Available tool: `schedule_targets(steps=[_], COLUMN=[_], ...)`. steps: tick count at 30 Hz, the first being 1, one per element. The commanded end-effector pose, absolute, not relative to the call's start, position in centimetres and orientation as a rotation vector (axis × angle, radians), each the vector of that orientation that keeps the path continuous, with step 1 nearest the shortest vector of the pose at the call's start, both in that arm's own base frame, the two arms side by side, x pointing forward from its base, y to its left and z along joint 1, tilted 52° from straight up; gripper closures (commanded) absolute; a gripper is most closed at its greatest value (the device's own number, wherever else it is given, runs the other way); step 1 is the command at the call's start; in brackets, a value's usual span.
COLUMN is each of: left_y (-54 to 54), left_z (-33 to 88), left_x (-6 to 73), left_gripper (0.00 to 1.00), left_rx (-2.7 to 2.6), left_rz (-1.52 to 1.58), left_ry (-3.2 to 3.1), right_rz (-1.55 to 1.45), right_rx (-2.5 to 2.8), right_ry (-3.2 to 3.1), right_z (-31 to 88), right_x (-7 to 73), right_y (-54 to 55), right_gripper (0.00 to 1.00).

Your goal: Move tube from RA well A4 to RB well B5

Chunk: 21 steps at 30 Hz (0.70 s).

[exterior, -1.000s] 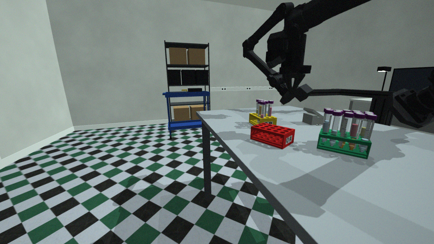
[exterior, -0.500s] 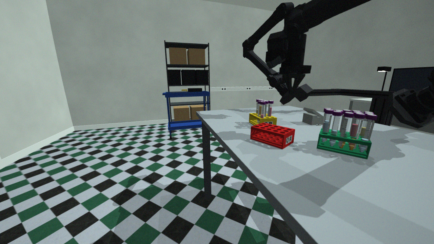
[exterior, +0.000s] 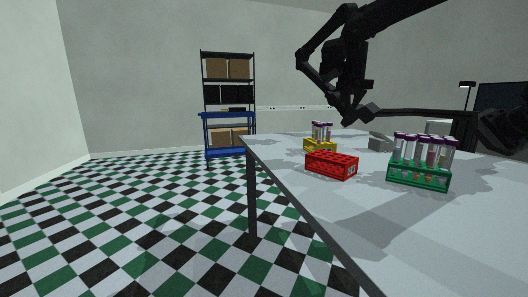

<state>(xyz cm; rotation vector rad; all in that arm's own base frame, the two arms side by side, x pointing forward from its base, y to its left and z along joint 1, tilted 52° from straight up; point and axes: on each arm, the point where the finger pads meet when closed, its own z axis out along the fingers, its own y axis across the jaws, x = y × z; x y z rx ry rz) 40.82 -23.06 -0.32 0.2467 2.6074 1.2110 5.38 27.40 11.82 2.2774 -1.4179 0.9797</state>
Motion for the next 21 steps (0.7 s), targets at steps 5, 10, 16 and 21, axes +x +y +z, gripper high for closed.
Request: schedule_targets(steps=[5,10,16,21], left_y=[-26.4,-27.8,-26.8,-28.8], left_z=[-2.2,-3.5,-4.0,-4.6], left_x=[41.5,42.1,42.1,42.3], left_gripper=[1.0,1.0,1.0,1.0], left_rx=[0.263,0.264,0.254,0.265], left_rz=[1.199,1.199,1.221,1.199], left_ry=[2.596,2.596,2.604,2.595], right_rz=[0.962,0.962,0.962,0.962], right_rx=[2.302,2.302,2.302,2.302], right_ry=[-1.442,-1.442,-1.442,-1.442], right_z=[12.3,12.3,12.3,12.3], right_x=[5.3,5.3,5.3,5.3], right_y=[28.6,28.6,28.6,28.6], right_gripper=[0.7,0.7,0.7,0.7])
